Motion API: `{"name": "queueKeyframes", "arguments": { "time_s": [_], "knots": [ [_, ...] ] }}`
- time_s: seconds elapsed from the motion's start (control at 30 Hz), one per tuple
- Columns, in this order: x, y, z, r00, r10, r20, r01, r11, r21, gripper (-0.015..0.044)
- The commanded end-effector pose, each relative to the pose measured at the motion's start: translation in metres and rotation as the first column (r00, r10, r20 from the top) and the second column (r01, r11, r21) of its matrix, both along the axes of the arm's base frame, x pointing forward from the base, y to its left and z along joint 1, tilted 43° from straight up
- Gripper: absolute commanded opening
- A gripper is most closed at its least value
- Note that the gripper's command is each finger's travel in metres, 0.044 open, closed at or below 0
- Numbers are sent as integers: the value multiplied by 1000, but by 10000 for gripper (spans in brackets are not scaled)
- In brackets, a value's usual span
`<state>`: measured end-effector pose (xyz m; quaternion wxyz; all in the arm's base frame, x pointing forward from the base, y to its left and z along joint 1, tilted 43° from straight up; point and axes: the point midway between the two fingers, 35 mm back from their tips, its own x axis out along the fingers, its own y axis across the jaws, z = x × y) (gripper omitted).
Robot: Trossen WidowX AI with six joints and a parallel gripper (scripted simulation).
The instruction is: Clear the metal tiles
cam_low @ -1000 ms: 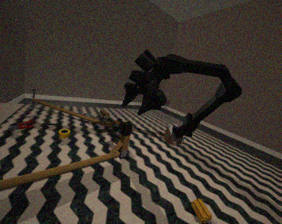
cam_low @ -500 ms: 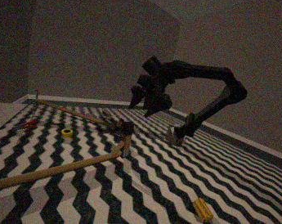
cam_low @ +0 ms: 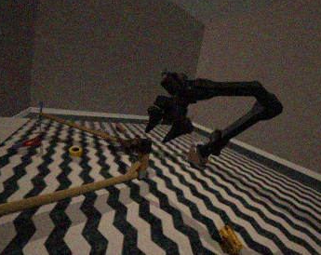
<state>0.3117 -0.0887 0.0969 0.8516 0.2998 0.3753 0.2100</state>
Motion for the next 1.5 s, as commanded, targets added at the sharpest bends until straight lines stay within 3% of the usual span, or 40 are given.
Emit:
{"name": "queueKeyframes", "arguments": {
  "time_s": [0.0, 1.47],
  "knots": [
    [1, 3, -3, 1000, -3, -5, 3, 1000, -3, 440],
    [47, 45, -39, 1000, -3, -1, 3, 1000, -1, 440]
  ]
}}
